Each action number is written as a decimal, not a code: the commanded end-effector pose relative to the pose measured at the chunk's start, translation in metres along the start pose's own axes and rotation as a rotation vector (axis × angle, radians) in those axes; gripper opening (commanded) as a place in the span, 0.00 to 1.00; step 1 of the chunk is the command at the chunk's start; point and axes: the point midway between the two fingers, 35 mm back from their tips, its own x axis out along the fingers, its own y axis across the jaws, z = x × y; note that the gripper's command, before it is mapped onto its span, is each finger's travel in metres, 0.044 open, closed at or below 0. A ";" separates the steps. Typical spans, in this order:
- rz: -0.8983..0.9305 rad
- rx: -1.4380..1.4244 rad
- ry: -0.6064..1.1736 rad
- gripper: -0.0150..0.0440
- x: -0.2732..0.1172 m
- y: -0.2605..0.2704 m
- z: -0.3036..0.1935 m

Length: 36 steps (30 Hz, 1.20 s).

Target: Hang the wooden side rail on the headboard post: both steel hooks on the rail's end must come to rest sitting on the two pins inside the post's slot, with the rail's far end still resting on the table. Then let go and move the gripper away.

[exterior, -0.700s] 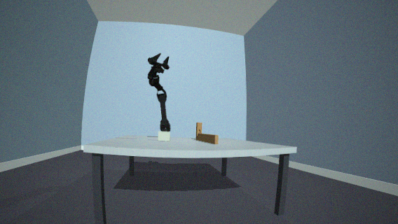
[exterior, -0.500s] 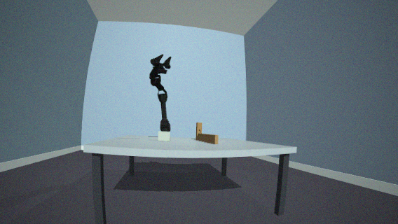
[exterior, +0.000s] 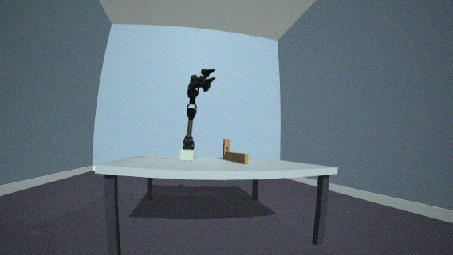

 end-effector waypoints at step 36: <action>1.269 2.394 0.443 1.00 -0.054 0.079 0.392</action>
